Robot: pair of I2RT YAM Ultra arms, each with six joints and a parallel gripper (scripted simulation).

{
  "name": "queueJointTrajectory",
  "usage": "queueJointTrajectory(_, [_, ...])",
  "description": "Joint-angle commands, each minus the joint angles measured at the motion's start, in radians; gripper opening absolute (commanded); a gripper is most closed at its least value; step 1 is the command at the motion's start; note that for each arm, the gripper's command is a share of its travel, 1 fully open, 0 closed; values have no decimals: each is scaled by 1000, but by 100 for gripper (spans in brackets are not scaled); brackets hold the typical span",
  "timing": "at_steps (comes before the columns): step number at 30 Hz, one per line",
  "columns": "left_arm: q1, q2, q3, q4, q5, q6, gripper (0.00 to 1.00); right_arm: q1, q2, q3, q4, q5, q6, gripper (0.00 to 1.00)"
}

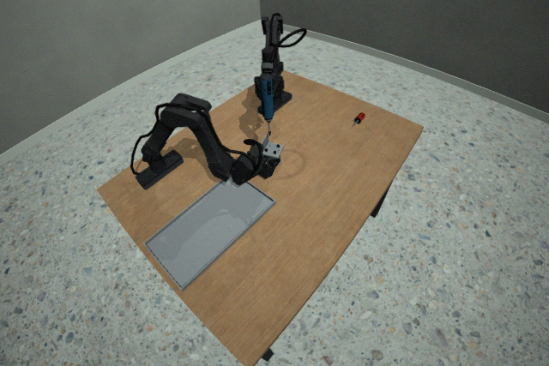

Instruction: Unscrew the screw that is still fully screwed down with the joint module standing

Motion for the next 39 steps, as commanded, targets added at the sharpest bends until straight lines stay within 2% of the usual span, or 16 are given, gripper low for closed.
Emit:
queueJointTrajectory(1, [11, -43, 53, 72, 8, -1, 42, -8, -33, -2, 3, -12, 7, 59])
queueJointTrajectory(18, [11, -43, 52, 71, 8, -1, 42, -8, -33, -2, 3, -12, 7, 59])
queueJointTrajectory(39, [11, -140, 4, 5, 10, -3, 42, -8, -33, -2, 3, -12, 7, 59])
